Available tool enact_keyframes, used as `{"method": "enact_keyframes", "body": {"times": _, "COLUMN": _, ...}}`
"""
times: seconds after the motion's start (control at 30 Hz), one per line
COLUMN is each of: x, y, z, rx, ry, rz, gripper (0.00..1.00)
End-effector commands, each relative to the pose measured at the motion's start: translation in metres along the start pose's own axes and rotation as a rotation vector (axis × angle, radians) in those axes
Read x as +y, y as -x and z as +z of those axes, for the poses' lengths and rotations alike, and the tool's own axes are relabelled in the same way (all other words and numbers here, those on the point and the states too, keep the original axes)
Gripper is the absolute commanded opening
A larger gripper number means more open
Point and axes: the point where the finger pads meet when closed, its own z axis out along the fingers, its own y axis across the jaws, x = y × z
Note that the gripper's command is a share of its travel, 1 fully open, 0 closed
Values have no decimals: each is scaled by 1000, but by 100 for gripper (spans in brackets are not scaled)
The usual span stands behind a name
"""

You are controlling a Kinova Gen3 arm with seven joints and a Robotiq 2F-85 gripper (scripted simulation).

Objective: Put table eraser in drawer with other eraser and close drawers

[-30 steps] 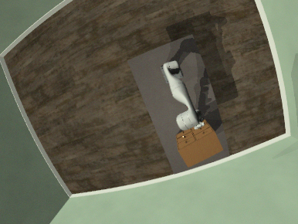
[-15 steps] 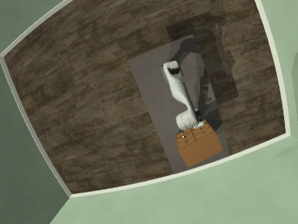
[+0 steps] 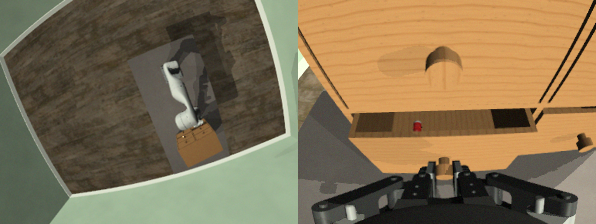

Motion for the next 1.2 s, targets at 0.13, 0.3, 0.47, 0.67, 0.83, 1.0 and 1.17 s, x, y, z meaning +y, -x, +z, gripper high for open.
{"method": "enact_keyframes", "body": {"times": 0.13, "x": 1, "y": 6, "z": -5, "rx": 0, "ry": 1, "rz": 1, "gripper": 13}}
{"method": "enact_keyframes", "body": {"times": 0.3, "x": 1, "y": 12, "z": -9, "rx": 0, "ry": 1, "rz": 1, "gripper": 13}}
{"method": "enact_keyframes", "body": {"times": 0.47, "x": 1, "y": 18, "z": -13, "rx": 0, "ry": 1, "rz": 1, "gripper": 13}}
{"method": "enact_keyframes", "body": {"times": 0.67, "x": 1, "y": 22, "z": -16, "rx": 0, "ry": 1, "rz": 1, "gripper": 13}}
{"method": "enact_keyframes", "body": {"times": 0.83, "x": 1, "y": 28, "z": -20, "rx": 0, "ry": 1, "rz": 1, "gripper": 13}}
{"method": "enact_keyframes", "body": {"times": 1.0, "x": 1, "y": 32, "z": -23, "rx": 0, "ry": 1, "rz": 1, "gripper": 13}}
{"method": "enact_keyframes", "body": {"times": 1.17, "x": 1, "y": 35, "z": -25, "rx": 0, "ry": 1, "rz": 1, "gripper": 13}}
